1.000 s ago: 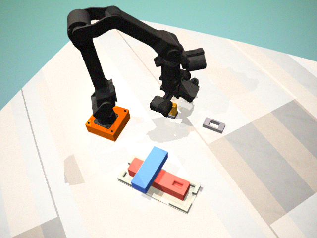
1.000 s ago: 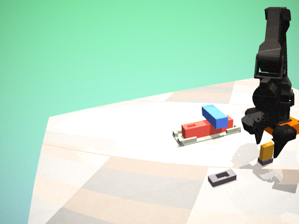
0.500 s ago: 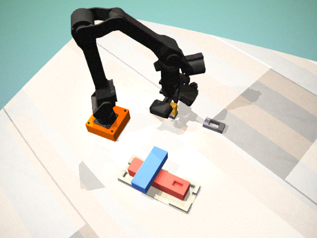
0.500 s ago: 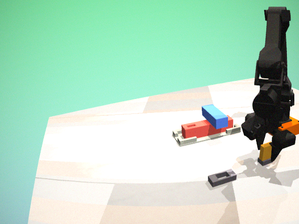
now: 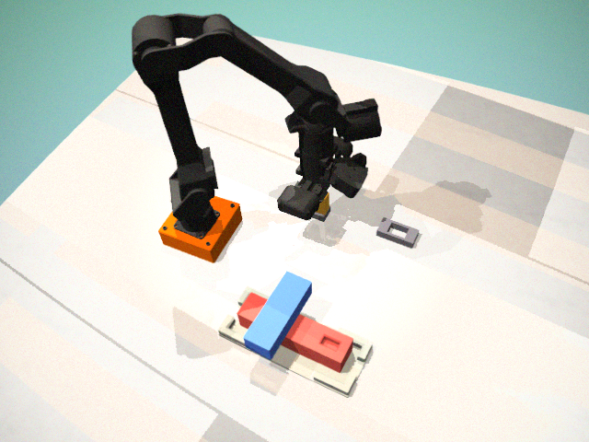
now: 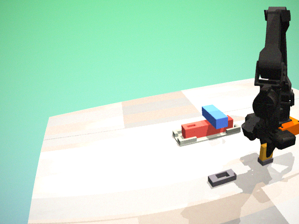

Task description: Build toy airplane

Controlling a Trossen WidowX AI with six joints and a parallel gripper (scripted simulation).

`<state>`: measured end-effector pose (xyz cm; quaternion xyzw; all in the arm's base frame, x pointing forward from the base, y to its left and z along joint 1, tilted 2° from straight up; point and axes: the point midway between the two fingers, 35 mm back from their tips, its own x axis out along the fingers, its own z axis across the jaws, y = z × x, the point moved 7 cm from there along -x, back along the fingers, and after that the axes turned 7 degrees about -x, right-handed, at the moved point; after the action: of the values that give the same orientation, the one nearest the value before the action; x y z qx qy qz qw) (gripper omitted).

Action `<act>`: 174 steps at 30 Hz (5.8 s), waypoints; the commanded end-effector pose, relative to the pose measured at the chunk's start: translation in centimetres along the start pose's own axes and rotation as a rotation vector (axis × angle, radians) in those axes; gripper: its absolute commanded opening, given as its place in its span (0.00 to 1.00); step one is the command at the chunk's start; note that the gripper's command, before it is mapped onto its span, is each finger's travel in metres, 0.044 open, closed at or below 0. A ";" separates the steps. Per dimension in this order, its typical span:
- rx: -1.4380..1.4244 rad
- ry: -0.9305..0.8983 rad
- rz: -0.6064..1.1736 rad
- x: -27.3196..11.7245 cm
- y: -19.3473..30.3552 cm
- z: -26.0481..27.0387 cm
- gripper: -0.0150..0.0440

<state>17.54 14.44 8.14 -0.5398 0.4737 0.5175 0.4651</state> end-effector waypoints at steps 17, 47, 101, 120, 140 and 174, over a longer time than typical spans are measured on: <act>0.015 -0.039 -0.033 -3.0 -0.9 0.8 0.25; -0.002 -0.006 -0.002 -12.1 -0.3 0.2 0.25; 0.020 0.001 -0.020 -11.7 -8.1 -8.6 0.25; 0.027 0.005 -0.018 -10.9 -10.2 -13.4 0.25; 0.026 0.011 -0.014 -9.8 -11.4 -19.0 0.25; 0.021 0.019 -0.007 -8.3 -11.2 -27.0 0.37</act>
<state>31.71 -10.55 17.40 -0.5389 0.4819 0.5069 0.4696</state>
